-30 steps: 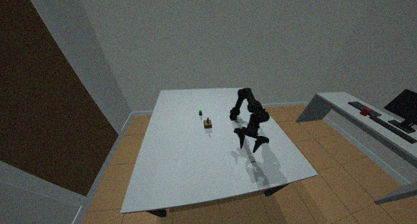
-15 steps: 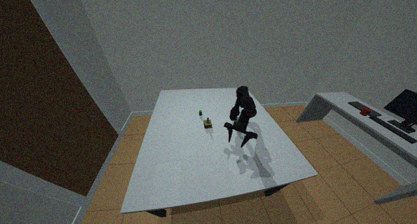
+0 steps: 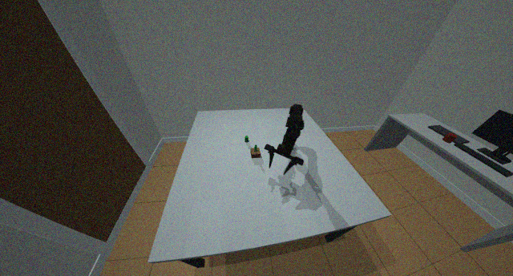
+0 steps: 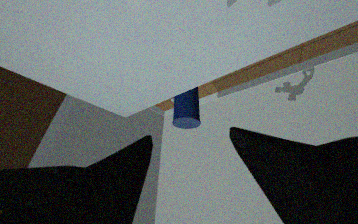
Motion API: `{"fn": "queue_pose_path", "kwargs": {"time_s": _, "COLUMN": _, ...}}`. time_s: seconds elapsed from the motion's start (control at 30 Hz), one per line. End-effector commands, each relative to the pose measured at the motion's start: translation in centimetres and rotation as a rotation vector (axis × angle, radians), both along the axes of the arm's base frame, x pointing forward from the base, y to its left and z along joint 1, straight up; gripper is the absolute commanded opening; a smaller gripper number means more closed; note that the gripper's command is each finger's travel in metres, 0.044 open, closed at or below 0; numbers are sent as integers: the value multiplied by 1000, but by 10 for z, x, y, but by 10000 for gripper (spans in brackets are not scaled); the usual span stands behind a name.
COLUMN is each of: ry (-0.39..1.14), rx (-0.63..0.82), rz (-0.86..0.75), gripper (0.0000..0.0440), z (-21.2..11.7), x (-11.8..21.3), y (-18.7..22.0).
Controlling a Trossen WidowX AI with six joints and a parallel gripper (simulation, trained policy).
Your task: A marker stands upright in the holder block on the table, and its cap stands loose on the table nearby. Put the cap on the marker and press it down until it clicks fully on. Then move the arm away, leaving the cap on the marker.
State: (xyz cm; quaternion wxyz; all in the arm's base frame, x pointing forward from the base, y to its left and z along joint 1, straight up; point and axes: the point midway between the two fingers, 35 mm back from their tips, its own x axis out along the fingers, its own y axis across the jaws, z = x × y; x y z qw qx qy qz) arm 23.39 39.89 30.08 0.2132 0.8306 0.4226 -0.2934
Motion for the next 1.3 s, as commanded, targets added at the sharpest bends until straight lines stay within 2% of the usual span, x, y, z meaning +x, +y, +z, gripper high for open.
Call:
{"fn": "queue_pose_path", "kwargs": {"time_s": 0.0, "ry": 21, "rx": -3, "rz": -29, "gripper": 344, "z": 1, "x": 10, "y": -12}}
{"fn": "queue_pose_path", "kwargs": {"time_s": 1.27, "ry": 200, "rx": -93, "rz": -313, "gripper": 341, "z": -14, "x": 93, "y": -136}}
